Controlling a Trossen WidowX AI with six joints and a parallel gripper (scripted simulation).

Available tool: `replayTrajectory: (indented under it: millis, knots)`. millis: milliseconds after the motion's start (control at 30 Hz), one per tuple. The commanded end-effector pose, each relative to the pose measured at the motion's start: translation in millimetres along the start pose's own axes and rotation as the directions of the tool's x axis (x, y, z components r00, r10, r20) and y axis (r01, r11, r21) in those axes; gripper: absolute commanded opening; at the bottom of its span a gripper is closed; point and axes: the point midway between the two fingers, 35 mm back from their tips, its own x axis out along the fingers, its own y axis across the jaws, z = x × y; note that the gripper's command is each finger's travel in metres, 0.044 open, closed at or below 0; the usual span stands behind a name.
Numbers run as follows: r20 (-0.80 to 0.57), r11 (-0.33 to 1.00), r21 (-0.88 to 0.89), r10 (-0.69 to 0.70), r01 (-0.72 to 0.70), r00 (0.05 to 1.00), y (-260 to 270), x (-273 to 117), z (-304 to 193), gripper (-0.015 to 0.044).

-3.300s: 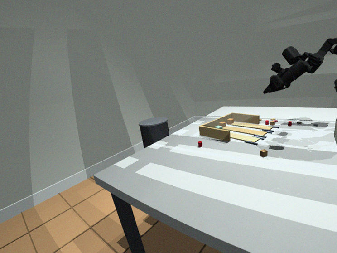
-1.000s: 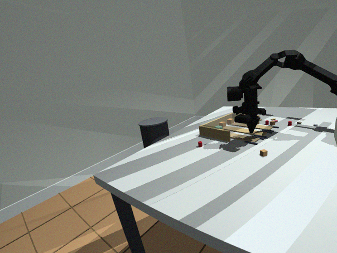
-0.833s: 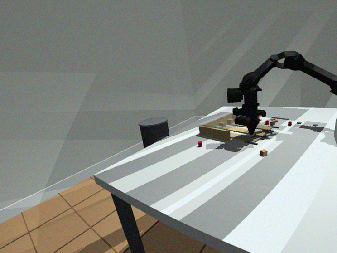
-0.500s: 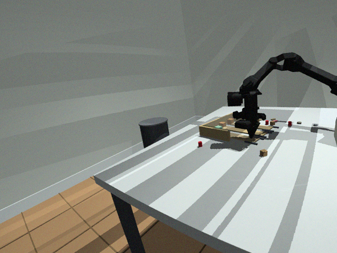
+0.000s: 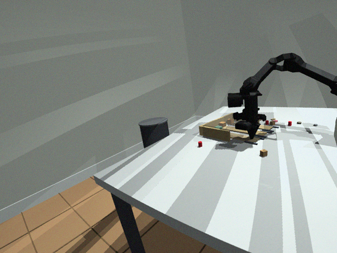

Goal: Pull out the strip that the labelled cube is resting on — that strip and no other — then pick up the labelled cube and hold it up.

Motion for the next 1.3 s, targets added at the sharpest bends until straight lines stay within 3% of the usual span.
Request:
replayTrajectory:
  millis: [0,1267]
  knots:
    - [0.002,1.0,-0.005,-0.004,0.004,1.0,-0.4,0.8,0.2,0.0]
    - [0.002,1.0,-0.005,-0.004,0.004,1.0,-0.1,4.0,0.6,0.0]
